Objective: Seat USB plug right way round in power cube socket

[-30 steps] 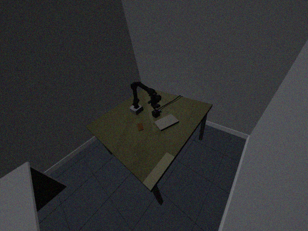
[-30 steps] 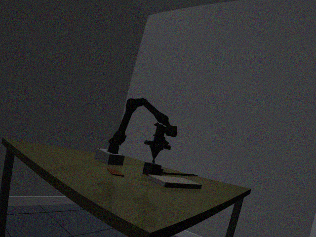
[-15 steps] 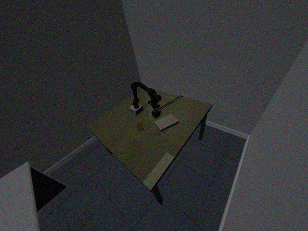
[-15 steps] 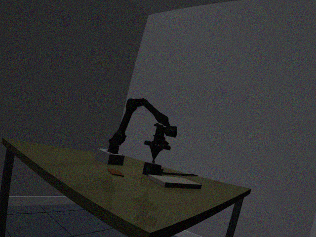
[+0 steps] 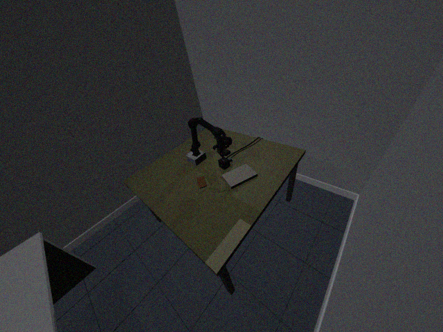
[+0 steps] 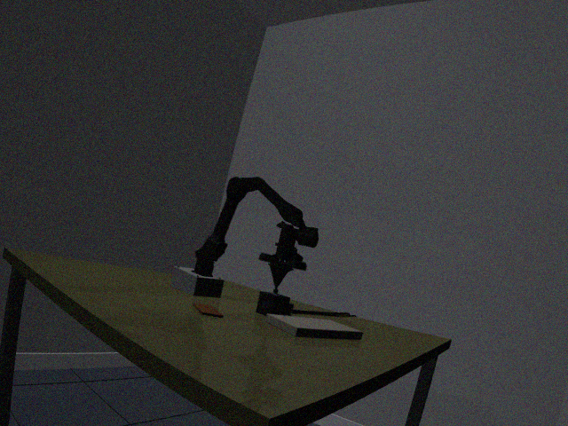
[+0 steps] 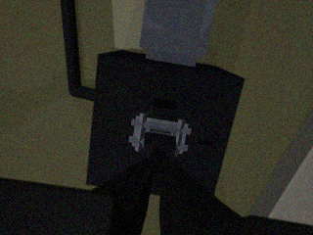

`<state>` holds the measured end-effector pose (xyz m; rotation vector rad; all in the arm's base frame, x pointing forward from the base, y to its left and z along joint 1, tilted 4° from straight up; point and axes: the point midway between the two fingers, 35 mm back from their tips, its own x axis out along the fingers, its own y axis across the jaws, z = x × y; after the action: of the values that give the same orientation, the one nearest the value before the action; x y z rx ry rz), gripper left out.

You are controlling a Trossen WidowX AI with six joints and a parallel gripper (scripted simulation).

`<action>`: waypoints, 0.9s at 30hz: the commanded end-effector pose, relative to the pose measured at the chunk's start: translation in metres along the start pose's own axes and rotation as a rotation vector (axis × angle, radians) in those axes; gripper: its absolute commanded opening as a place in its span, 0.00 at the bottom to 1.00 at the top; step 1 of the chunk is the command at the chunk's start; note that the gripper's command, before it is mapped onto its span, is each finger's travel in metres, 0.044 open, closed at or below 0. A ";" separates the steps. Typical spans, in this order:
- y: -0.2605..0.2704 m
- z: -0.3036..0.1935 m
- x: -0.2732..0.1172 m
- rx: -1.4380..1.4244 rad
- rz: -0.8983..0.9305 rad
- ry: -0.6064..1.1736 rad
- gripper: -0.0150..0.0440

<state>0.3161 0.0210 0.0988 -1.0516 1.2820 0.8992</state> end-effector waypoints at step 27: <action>0.000 0.000 0.005 0.003 0.001 0.002 0.25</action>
<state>0.3165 0.0209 0.0961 -1.0514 1.2817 0.8985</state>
